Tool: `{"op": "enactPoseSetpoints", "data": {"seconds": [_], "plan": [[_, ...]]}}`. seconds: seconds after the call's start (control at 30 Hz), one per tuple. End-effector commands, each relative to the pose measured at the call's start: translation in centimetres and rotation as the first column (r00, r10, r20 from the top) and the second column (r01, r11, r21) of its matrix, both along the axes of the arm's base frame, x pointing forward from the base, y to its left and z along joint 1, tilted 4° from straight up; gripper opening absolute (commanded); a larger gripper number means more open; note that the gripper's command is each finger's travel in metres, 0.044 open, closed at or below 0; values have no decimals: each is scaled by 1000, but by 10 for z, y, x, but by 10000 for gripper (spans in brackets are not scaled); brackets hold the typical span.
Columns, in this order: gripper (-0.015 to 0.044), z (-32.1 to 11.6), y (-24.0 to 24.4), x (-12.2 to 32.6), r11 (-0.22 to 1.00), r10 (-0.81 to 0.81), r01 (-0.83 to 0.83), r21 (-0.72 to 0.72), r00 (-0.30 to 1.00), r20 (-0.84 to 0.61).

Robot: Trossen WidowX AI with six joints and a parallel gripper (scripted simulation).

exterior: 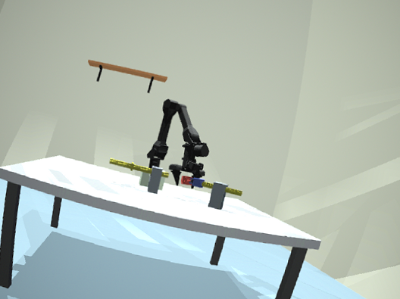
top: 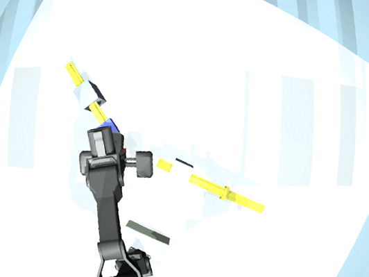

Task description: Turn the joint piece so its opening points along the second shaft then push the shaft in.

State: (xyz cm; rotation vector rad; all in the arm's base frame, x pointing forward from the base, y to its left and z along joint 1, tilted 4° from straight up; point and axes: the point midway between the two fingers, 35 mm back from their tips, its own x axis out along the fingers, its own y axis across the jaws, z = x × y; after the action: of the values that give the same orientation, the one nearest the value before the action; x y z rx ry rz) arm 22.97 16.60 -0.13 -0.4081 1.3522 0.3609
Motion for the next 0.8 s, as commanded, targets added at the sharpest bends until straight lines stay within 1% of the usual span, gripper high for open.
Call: {"op": "enactPoseSetpoints", "data": {"seconds": [0.0,0.33,0.77], "plan": [[440,-6,-1,-2,1000,6,-6,-4,1000,-10],[182,-6,-1,-2,1000,6,-6,-4,1000,-10],[182,-6,-1,-2,1000,6,-6,-4,1000,-10]]}}
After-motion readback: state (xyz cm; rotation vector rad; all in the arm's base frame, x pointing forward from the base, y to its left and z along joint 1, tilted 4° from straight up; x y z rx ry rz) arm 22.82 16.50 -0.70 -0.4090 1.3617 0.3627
